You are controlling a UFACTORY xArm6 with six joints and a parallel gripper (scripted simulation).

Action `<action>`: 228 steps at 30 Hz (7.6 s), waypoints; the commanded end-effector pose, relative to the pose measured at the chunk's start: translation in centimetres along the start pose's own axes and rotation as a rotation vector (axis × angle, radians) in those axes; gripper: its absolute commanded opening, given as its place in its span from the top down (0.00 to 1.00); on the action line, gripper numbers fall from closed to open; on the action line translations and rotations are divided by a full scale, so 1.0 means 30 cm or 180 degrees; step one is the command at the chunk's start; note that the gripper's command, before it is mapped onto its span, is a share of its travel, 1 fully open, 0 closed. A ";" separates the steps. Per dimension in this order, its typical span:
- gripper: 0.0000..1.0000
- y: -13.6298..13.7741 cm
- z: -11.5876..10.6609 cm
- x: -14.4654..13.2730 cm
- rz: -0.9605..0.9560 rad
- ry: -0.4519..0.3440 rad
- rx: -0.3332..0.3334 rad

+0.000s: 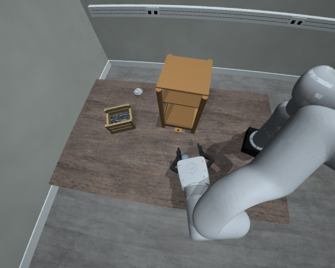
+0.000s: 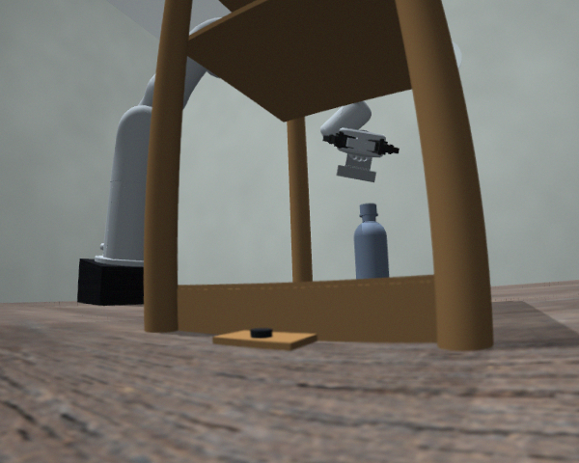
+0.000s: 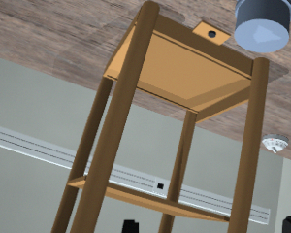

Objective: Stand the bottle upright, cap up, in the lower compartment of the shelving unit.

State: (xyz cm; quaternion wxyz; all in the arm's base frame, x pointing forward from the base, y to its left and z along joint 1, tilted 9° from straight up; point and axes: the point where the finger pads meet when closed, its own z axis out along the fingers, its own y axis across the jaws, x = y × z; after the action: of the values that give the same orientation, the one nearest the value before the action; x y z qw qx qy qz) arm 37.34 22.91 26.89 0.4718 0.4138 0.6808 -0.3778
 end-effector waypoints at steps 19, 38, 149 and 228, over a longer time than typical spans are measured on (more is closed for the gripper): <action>0.15 0.007 0.003 0.002 0.0608 -0.0591 0.0632; 0.15 0.011 0.004 0.006 0.0894 -0.0875 0.0925; 0.15 0.138 0.177 0.470 0.0988 -0.0974 0.1021; 1.00 0.173 0.225 0.599 0.0988 -0.0974 0.1021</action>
State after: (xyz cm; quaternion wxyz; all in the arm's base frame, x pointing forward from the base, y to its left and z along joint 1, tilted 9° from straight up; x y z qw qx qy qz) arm 40.49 22.37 7.12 0.5500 0.5193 0.4615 -0.4635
